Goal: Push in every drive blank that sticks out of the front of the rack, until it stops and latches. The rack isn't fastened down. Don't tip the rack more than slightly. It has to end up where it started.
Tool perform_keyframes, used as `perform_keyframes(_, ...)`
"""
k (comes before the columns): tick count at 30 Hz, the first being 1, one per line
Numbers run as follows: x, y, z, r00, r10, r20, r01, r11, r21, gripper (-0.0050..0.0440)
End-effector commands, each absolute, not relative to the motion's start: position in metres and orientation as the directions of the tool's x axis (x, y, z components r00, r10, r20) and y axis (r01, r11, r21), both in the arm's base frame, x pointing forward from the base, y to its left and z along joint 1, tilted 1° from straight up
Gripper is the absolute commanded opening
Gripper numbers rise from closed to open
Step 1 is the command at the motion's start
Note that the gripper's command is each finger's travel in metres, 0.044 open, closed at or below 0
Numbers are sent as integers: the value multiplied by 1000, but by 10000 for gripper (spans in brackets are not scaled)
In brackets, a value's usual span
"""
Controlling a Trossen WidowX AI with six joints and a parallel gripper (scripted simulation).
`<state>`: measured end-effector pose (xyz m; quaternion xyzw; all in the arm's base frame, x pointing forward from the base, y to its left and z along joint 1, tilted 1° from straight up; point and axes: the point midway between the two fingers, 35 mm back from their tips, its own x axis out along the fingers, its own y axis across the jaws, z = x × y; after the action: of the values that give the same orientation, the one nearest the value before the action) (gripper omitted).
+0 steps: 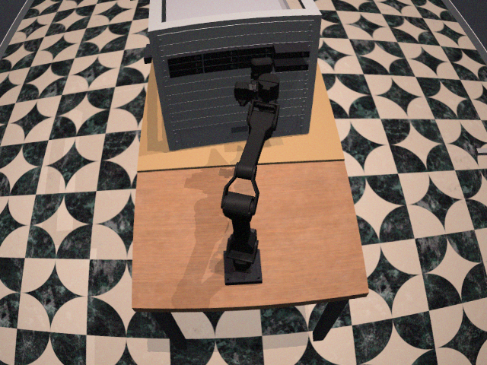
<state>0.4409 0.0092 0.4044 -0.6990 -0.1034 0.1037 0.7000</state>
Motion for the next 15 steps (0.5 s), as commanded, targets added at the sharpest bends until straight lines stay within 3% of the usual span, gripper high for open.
perform_keyframes(1,442,10,413,957,289,17,19,-4,-1000,-50)
perform_keyframes(15,444,11,413,957,289,17,19,-4,-1000,-50)
